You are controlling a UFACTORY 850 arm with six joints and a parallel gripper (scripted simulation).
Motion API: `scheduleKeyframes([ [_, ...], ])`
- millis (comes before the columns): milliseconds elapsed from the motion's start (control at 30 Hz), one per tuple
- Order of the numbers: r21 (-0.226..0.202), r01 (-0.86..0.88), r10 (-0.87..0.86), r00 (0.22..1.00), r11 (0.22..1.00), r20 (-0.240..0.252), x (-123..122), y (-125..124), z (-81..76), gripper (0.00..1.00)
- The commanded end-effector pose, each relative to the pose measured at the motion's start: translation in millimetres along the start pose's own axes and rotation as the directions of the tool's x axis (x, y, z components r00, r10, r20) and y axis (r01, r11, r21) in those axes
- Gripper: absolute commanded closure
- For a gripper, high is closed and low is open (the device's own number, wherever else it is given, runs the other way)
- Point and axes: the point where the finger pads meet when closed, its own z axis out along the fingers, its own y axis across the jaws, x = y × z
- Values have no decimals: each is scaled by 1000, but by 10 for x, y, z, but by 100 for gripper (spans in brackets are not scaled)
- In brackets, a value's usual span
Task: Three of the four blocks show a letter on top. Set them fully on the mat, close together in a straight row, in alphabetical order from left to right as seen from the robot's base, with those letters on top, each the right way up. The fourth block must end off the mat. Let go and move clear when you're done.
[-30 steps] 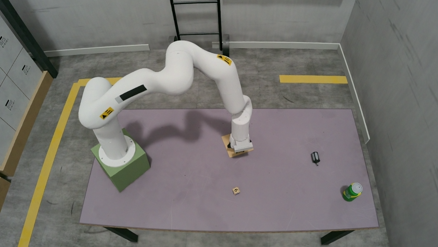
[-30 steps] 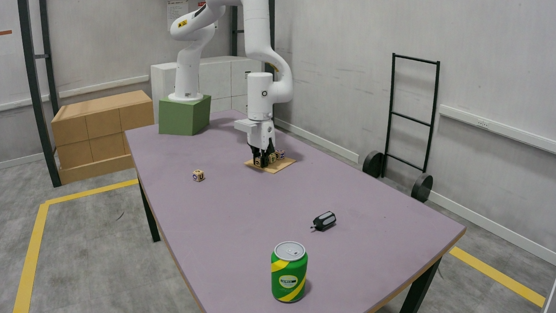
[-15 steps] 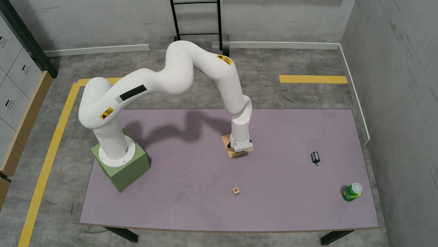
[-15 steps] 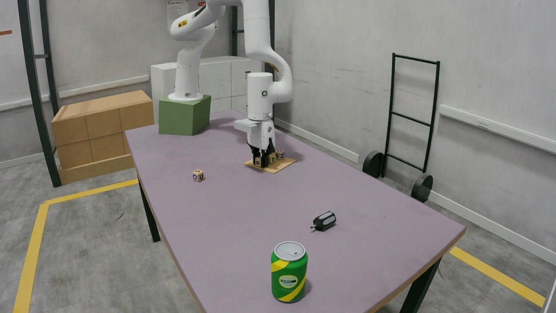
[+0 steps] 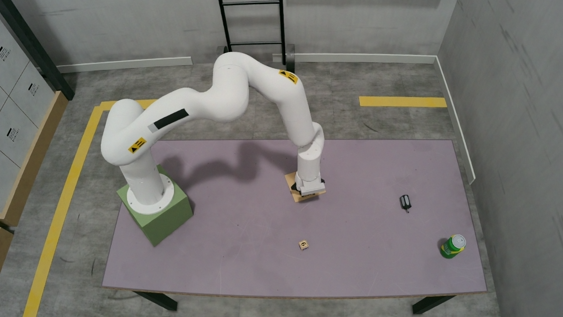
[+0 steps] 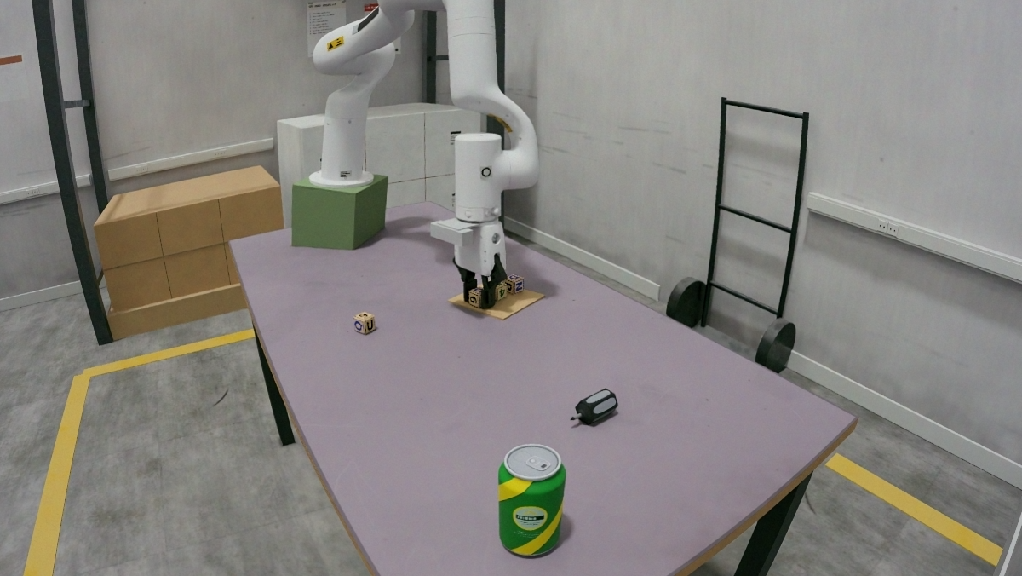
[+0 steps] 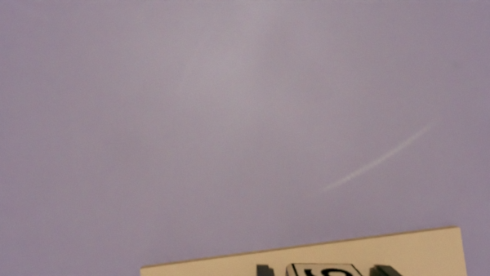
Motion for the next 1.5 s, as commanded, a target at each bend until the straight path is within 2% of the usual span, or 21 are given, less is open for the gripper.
scheduleKeyframes([
  [0, 2, 0, 0, 1000, 1000, 0, 1, -14, -10, 52],
  [333, 3, 0, 0, 1000, 1000, 0, 1, -14, -117, 52],
  [800, 3, 0, 0, 1000, 1000, 0, 1, -14, -798, 52],
  [1133, 3, 0, 0, 1000, 1000, 0, 1, -13, -911, 52],
  [1167, 3, 0, 0, 1000, 1000, 0, 1, -13, -911, 0],
  [1467, 3, 0, 0, 1000, 1000, 0, 1, -13, -911, 0],
])
